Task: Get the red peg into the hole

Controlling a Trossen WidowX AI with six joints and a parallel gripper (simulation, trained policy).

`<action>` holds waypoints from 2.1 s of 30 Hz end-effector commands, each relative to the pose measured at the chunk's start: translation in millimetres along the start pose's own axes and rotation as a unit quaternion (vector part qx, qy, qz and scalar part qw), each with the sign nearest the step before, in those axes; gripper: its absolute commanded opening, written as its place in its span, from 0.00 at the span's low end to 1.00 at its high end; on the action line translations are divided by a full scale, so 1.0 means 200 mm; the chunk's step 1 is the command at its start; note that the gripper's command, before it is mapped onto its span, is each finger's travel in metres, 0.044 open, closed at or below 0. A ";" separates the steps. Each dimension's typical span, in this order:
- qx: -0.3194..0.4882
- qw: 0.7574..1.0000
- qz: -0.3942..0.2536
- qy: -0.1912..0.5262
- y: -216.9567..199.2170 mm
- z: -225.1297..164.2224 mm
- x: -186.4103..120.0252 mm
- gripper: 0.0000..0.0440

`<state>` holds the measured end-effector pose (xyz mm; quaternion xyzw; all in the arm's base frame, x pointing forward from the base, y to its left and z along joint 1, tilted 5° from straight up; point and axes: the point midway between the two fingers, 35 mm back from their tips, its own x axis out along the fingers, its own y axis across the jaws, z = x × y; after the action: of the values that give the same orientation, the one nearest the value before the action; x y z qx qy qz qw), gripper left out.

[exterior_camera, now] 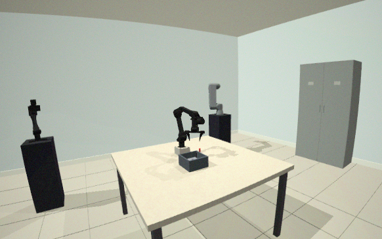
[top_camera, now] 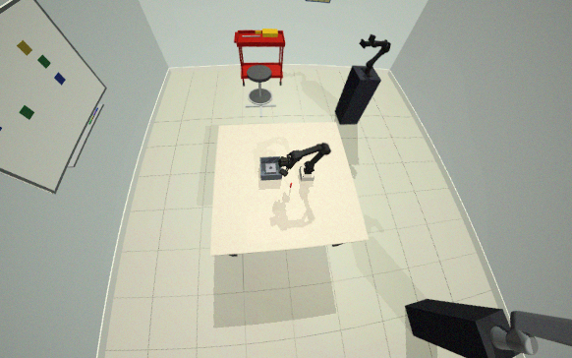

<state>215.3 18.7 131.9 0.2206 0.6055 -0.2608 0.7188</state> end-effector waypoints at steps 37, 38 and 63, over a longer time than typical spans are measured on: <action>-0.005 0.993 -0.113 0.044 0.20 -0.60 0.57 1.00; -0.007 0.993 -0.111 0.042 0.20 -0.60 0.59 1.00; -0.014 0.989 -0.140 0.036 0.21 -0.56 0.73 0.00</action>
<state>170.5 109.3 -35.0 0.1407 0.6653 -0.3362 0.6515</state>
